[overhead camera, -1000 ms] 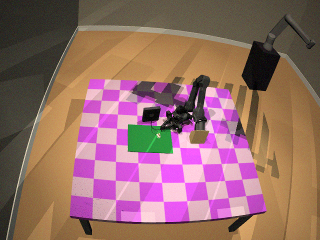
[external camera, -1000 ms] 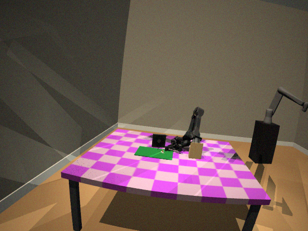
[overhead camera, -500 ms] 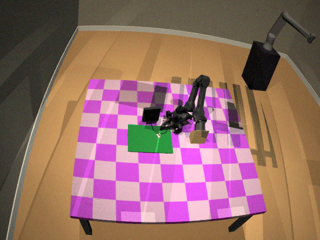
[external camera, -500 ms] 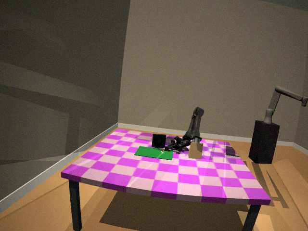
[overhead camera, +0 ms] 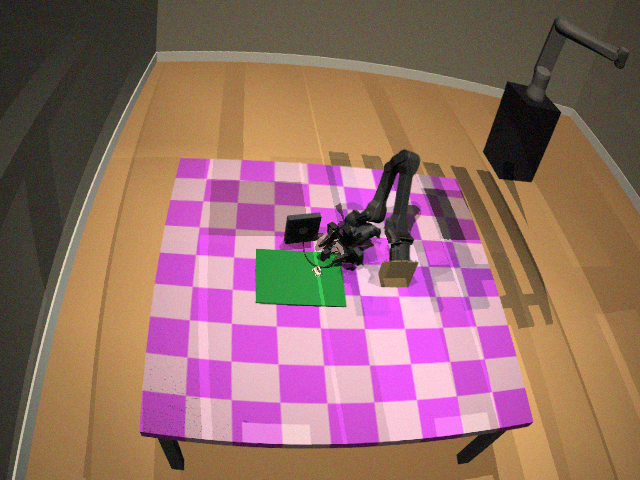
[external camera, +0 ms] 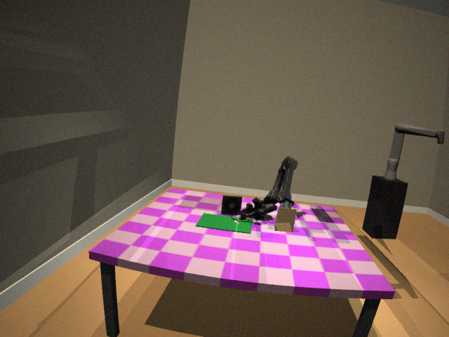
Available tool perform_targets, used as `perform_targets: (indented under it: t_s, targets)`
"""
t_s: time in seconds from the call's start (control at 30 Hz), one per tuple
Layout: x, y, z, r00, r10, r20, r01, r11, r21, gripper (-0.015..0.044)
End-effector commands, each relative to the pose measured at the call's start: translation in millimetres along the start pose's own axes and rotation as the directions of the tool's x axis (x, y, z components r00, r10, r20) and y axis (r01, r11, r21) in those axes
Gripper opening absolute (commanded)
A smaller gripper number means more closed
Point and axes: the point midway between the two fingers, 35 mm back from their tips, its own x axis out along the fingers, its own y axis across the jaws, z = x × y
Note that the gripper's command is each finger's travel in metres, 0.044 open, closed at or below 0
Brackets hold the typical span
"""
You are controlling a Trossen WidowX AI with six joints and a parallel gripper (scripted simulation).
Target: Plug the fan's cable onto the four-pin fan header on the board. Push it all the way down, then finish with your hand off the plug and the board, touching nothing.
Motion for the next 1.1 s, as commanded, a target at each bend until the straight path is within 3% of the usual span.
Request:
perform_targets:
  t_s: [0.0, 0.5, 0.6, 0.67, 1.0, 1.07]
  targets:
    - [2, 2, -3, 0.997, 0.047, -0.062, -0.046, 0.999, 0.018, 0.044]
    - [-8, -7, 17, 0.986, 0.103, -0.133, -0.032, 0.889, 0.456, 0.044]
    - [-4, 3, 22, 0.979, 0.156, -0.134, -0.055, 0.827, 0.56, 0.044]
    - [7, 21, 35, 0.967, 0.243, -0.074, -0.149, 0.778, 0.61, 0.044]
    - [19, 22, 59, 0.873, 0.417, -0.254, -0.045, 0.587, 0.808, 0.044]
    - [22, 34, 74, 0.865, 0.456, -0.209, -0.109, 0.578, 0.809, 0.044]
